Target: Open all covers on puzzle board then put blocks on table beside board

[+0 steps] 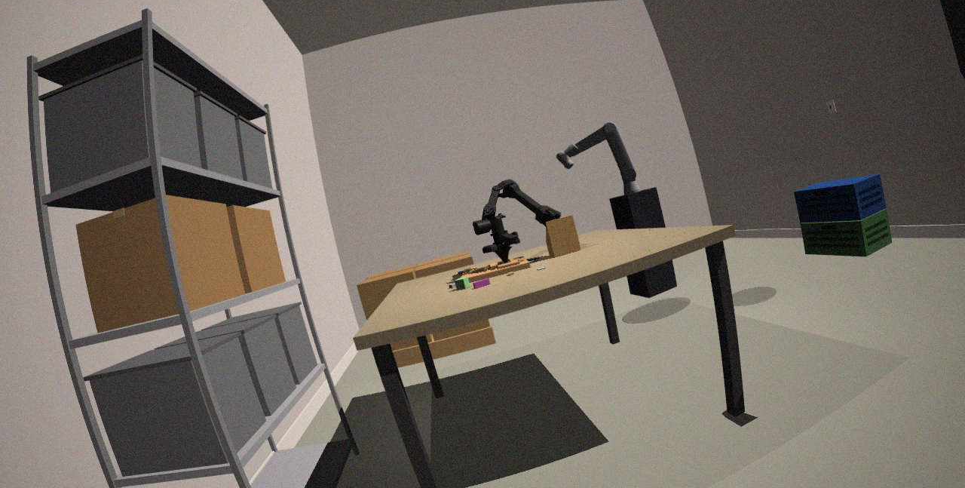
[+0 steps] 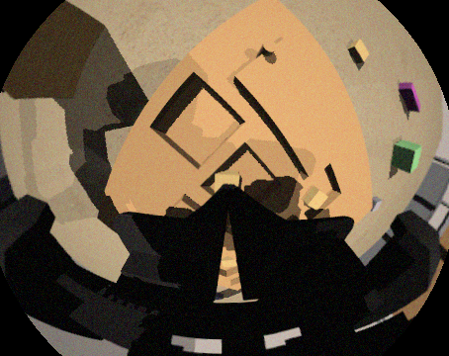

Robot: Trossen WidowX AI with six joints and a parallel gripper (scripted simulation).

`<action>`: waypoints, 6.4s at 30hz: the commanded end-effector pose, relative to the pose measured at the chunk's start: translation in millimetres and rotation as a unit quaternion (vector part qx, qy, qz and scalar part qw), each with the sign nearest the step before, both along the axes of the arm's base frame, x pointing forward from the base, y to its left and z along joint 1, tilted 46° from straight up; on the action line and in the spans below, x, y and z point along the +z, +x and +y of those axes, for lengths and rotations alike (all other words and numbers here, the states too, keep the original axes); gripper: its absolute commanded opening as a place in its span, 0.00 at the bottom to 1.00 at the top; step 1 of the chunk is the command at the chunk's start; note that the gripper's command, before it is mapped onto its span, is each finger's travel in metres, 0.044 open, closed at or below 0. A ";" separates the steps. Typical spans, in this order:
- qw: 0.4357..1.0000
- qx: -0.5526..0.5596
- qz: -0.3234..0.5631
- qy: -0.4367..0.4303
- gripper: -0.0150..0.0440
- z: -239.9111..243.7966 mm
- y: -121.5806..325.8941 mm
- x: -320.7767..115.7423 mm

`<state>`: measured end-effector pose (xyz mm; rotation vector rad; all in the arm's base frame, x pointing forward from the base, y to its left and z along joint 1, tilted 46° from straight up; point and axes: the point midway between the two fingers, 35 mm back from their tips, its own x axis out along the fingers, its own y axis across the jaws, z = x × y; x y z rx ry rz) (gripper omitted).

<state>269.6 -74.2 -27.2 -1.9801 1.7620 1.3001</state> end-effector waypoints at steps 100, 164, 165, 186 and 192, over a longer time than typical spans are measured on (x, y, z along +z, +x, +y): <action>1.000 0.004 0.005 0.000 0.50 15.0 11.2 3.9; 1.000 0.003 0.004 0.001 0.39 12.8 11.8 1.7; 1.000 0.003 0.004 0.001 0.39 13.7 12.0 2.6; 1.000 0.004 0.005 0.001 0.39 32.6 13.9 21.7; 1.000 0.004 0.005 0.001 0.39 43.4 16.1 31.7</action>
